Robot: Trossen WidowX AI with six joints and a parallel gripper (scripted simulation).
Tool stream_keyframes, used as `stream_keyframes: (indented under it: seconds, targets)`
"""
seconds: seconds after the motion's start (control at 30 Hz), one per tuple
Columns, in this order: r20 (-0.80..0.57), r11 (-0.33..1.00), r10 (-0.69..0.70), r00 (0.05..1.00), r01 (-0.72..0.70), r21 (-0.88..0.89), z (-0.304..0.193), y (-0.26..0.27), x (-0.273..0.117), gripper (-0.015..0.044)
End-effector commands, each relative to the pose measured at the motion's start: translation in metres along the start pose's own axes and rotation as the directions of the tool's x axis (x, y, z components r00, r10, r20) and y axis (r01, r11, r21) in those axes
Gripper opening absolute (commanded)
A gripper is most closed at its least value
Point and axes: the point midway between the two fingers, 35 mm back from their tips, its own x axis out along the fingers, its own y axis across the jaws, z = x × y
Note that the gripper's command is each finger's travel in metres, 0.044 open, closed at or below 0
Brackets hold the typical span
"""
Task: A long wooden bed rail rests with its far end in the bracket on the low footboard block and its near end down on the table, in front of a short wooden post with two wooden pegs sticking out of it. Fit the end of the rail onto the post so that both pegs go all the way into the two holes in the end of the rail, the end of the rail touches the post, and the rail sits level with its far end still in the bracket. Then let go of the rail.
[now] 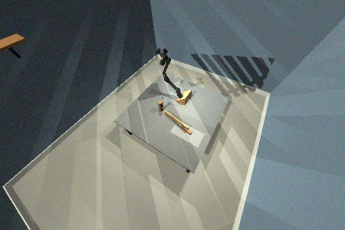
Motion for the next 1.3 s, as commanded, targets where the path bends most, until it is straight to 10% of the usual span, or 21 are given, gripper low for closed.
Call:
stream_keyframes:
  seconds: [0.0, 0.67, 1.27]
  targets:
    - [0.002, 1.0, 0.001, 1.0, -0.001, 0.002, 0.001, 0.0, 0.0, 0.0426]
    - [0.363, 0.892, 0.208, 0.908, -0.329, 0.312, 0.095, 0.037, -0.076, 0.044]
    - [0.762, 0.434, 0.427, 0.487, -0.85, 0.299, 0.178, 0.075, -0.25, 0.044]
